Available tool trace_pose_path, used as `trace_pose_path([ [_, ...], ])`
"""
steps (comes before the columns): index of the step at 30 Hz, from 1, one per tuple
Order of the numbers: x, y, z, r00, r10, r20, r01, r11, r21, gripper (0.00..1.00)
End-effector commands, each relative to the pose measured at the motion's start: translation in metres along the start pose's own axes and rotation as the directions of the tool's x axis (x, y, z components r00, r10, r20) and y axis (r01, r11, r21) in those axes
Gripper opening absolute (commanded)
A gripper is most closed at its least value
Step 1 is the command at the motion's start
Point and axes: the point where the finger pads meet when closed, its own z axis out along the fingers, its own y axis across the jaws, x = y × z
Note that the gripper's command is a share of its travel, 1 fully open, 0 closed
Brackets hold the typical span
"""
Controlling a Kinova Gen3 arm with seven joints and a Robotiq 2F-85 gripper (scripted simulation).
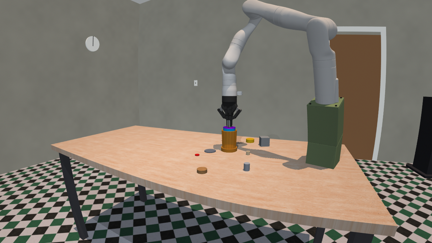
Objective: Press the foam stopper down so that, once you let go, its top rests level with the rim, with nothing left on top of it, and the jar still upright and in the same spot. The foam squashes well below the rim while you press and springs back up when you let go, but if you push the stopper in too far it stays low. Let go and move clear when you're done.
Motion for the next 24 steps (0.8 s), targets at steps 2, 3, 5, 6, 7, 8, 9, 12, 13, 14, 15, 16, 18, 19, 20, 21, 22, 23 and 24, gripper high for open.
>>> trace_pose_path([
  [2, 0.000, 0.000, 0.001, 1.000, 0.000, 0.000, 0.000, 1.000, 0.001, 0.00],
  [3, 0.000, 0.000, 0.001, 1.000, 0.000, 0.000, 0.000, 1.000, 0.001, 0.00],
  [5, 0.000, 0.000, 0.002, 1.000, 0.000, 0.000, 0.000, 1.000, 0.001, 0.00],
  [6, 0.000, 0.000, 0.003, 1.000, 0.000, 0.000, 0.000, 1.000, 0.001, 0.00],
  [7, 0.000, 0.000, 0.003, 1.000, 0.000, 0.000, 0.000, 1.000, 0.001, 0.00],
  [8, 0.000, 0.000, 0.004, 1.000, 0.000, 0.000, 0.000, 1.000, 0.001, 0.00],
  [9, 0.000, 0.000, 0.004, 1.000, 0.000, 0.000, 0.000, 1.000, 0.001, 0.00],
  [12, 0.000, 0.000, 0.005, 1.000, 0.000, 0.000, 0.000, 1.000, 0.001, 0.00],
  [13, 0.000, 0.000, 0.005, 1.000, 0.000, 0.000, 0.000, 1.000, 0.001, 0.00],
  [14, 0.000, 0.000, 0.006, 1.000, 0.000, 0.000, 0.000, 1.000, 0.001, 0.00],
  [15, 0.000, 0.000, 0.007, 1.000, 0.000, 0.000, 0.000, 1.000, 0.001, 0.00],
  [16, 0.000, 0.000, 0.007, 1.000, 0.000, 0.000, 0.000, 1.000, 0.001, 0.00],
  [18, 0.000, 0.000, 0.008, 1.000, 0.000, 0.000, 0.000, 1.000, 0.001, 0.00],
  [19, 0.000, 0.000, 0.009, 1.000, 0.000, 0.000, 0.000, 1.000, 0.001, 0.00],
  [20, 0.000, 0.000, 0.010, 1.000, 0.000, 0.000, 0.000, 1.000, 0.001, 0.00],
  [21, 0.000, 0.000, 0.010, 1.000, 0.000, 0.000, 0.000, 1.000, 0.001, 0.00],
  [22, 0.000, 0.000, 0.011, 1.000, 0.000, 0.000, 0.000, 1.000, 0.001, 0.00],
  [23, 0.000, 0.000, 0.011, 1.000, 0.000, 0.000, 0.000, 1.000, 0.001, 0.00],
  [24, 0.000, 0.000, 0.012, 1.000, 0.000, 0.000, 0.000, 1.000, 0.001, 0.00],
])
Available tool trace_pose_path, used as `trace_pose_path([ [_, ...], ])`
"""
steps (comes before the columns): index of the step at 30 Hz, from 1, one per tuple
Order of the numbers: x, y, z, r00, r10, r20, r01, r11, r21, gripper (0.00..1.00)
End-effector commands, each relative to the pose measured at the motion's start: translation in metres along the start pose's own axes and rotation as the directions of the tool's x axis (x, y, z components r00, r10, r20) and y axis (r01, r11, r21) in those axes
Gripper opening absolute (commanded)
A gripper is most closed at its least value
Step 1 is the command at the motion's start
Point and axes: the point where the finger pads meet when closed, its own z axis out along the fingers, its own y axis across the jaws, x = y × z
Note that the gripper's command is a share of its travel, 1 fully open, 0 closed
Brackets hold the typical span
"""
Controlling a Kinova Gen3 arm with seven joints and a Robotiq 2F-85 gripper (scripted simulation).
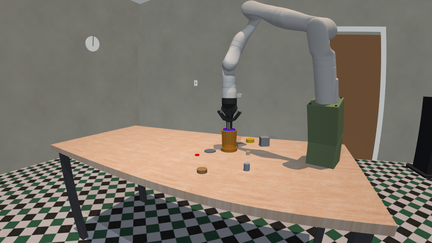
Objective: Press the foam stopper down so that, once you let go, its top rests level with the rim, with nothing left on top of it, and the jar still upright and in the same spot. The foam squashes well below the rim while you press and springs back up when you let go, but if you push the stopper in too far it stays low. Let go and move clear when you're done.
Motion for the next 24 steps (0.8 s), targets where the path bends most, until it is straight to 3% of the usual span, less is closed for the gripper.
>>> trace_pose_path([
  [1, -0.0002, 0.0000, 0.0026, 1.000, 0.000, 0.000, 0.000, 1.000, -0.001, 0.00],
  [24, -0.0002, 0.0000, 0.0112, 1.000, 0.000, 0.000, 0.000, 1.000, -0.001, 0.00],
])
